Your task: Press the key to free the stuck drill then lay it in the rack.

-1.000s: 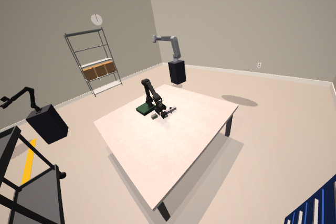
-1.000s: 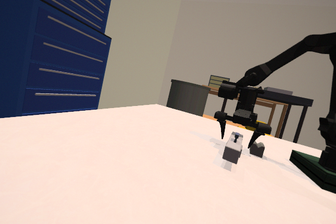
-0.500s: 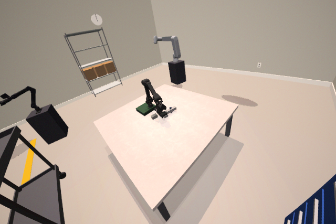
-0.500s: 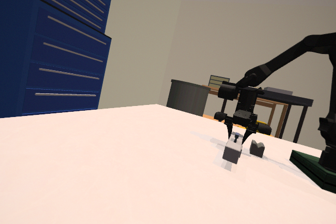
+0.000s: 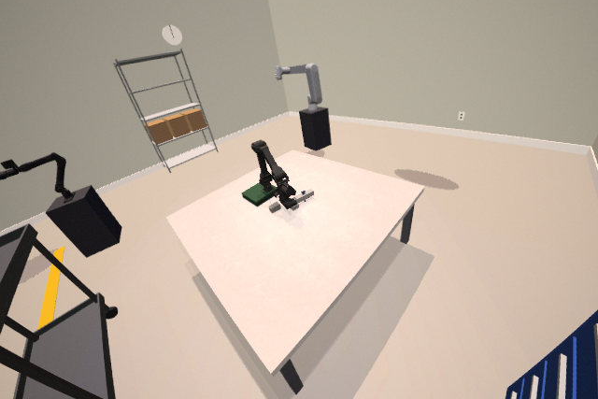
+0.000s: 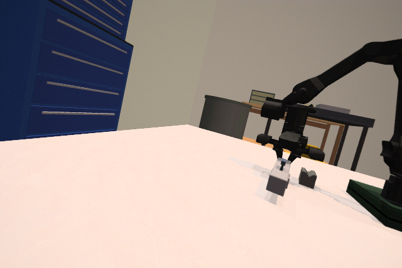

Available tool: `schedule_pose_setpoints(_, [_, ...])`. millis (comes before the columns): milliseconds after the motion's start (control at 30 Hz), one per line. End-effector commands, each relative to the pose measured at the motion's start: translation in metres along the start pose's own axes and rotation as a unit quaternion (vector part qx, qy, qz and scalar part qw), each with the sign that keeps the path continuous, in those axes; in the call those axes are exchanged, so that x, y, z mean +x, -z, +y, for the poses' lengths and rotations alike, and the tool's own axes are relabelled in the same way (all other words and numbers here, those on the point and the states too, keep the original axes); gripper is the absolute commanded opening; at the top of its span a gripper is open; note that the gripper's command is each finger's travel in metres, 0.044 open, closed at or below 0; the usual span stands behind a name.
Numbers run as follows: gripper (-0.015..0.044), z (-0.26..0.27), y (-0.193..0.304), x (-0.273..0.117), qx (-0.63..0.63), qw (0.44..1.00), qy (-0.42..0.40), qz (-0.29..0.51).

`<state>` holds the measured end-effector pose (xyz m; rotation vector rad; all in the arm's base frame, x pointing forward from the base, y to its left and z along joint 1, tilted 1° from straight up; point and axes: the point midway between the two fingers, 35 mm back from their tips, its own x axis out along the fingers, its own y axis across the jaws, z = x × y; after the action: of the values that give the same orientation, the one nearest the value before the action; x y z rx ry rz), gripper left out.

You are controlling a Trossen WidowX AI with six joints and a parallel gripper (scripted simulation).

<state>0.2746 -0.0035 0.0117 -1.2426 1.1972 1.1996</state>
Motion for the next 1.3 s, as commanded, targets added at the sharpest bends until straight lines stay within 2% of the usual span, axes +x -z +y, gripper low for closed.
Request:
schedule_pose_setpoints(0, [0.0,0.0,0.005,0.0,0.0,1.0,-0.001,0.003])
schedule_pose_setpoints(900, [0.0,0.0,0.044,-0.003,0.0,1.0,-0.001,0.005])
schedule_pose_setpoints(1267, [0.0289,0.0,0.038,-0.002,0.001,1.0,-0.001,0.003])
